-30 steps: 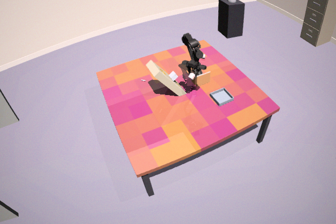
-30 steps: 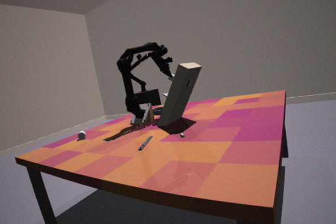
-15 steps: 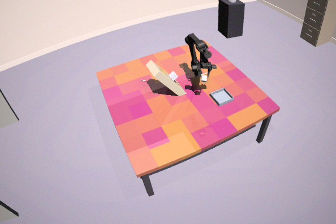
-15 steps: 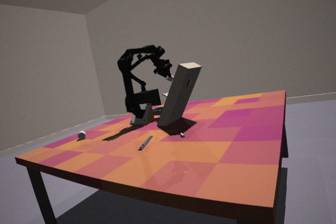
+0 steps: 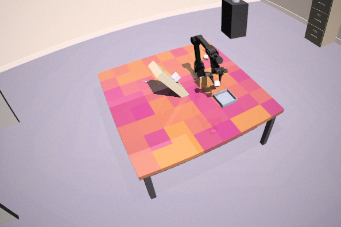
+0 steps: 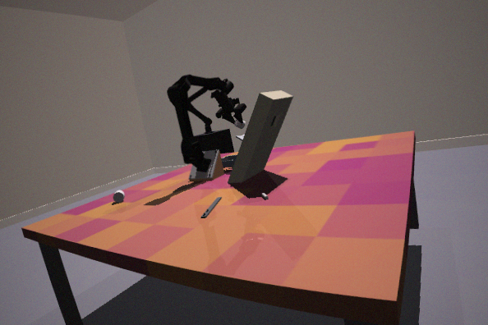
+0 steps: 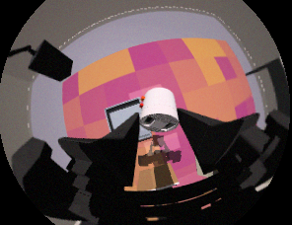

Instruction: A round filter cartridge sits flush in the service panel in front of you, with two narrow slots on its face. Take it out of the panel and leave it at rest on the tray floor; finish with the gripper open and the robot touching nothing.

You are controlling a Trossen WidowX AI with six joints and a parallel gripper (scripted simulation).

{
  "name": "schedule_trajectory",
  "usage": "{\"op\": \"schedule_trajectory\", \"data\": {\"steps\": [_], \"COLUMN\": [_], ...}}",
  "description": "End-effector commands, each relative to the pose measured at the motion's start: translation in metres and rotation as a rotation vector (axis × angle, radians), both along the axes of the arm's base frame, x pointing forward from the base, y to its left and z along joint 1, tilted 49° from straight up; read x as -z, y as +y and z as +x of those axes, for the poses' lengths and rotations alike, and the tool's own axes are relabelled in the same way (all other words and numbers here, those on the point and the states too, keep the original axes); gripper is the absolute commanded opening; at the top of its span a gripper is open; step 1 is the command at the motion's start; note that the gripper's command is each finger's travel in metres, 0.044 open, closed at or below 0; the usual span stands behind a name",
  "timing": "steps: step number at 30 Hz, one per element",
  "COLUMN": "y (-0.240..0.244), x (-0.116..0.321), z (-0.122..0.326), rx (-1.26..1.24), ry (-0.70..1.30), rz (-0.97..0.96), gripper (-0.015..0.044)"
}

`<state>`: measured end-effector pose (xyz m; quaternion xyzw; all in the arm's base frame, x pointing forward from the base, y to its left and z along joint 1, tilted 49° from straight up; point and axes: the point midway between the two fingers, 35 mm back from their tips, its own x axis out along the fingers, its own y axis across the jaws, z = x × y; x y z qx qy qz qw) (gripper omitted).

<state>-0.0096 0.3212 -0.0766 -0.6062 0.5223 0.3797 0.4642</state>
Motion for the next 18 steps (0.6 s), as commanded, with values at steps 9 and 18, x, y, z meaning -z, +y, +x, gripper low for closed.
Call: {"op": "schedule_trajectory", "data": {"steps": [9,18], "y": [-0.042,-0.083], "x": [0.039,0.060], "z": [-0.050,-0.080], "rx": [-0.151,-0.260], "ry": [0.163,0.280], "rz": [-0.025,-0.053], "gripper": [0.0000,0.0000]}}
